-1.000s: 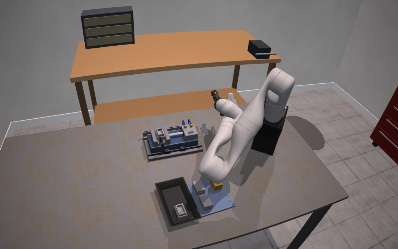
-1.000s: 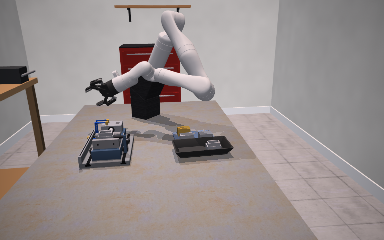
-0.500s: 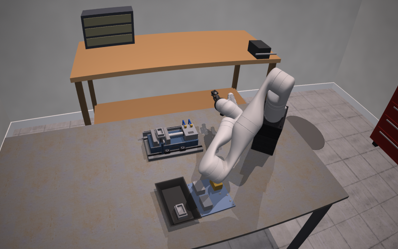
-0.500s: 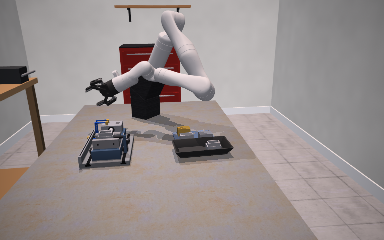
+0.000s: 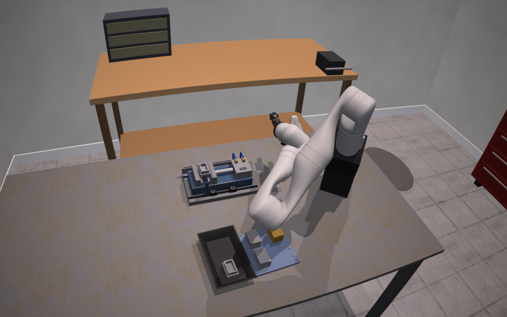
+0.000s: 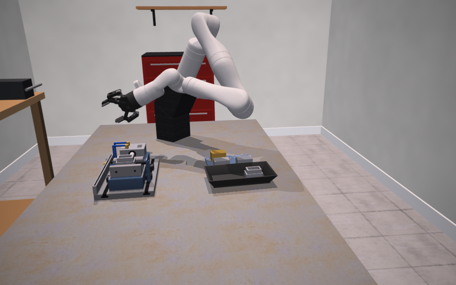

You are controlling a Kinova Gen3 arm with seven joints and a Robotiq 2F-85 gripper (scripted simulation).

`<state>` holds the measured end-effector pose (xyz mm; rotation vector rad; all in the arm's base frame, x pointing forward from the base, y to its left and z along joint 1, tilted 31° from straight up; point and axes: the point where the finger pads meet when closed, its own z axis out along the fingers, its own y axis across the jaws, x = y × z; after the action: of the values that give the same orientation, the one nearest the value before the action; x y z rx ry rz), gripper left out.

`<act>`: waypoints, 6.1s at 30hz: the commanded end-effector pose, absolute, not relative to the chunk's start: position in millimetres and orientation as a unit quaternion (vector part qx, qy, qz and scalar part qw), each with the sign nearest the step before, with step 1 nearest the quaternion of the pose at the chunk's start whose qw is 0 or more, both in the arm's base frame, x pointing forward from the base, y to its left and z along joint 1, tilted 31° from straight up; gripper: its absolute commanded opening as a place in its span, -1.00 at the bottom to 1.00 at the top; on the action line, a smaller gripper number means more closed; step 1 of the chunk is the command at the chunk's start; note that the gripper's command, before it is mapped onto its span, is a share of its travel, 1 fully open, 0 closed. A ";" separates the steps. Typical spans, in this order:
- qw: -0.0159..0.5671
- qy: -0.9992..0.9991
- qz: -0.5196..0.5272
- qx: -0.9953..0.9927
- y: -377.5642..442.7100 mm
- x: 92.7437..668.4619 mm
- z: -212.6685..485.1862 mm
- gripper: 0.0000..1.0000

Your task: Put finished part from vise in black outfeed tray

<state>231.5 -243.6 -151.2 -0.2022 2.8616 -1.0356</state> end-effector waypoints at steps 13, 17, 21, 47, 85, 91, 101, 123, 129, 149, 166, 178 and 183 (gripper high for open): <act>0.043 0.939 -0.335 -0.065 -246.6 229.1 -144.7 1.00; 0.044 0.939 -0.335 -0.065 -247.7 228.4 -140.9 1.00; 0.043 0.939 -0.334 -0.064 -249.2 226.6 -136.5 1.00; 0.044 0.939 -0.335 -0.063 -257.4 224.1 -121.5 1.00; 0.040 0.936 -0.343 -0.063 -272.2 216.4 -96.1 1.00; 0.039 0.936 -0.345 -0.063 -274.3 214.3 -92.3 1.00; 0.038 0.936 -0.346 -0.062 -276.6 214.1 -90.6 1.00; 0.036 0.934 -0.349 -0.062 -281.4 211.5 -83.8 1.00; 0.037 0.933 -0.351 -0.063 -283.2 211.0 -79.7 1.00; 0.037 0.933 -0.352 -0.063 -284.5 210.4 -77.9 1.00; 0.037 0.934 -0.350 -0.058 -284.2 212.6 -78.2 1.00; 0.032 0.937 -0.345 -0.050 -283.2 211.9 -78.8 1.00; 0.032 0.937 -0.345 -0.050 -283.2 211.9 -78.8 1.00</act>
<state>212.4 -282.6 -78.7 -0.1608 2.8809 -1.0643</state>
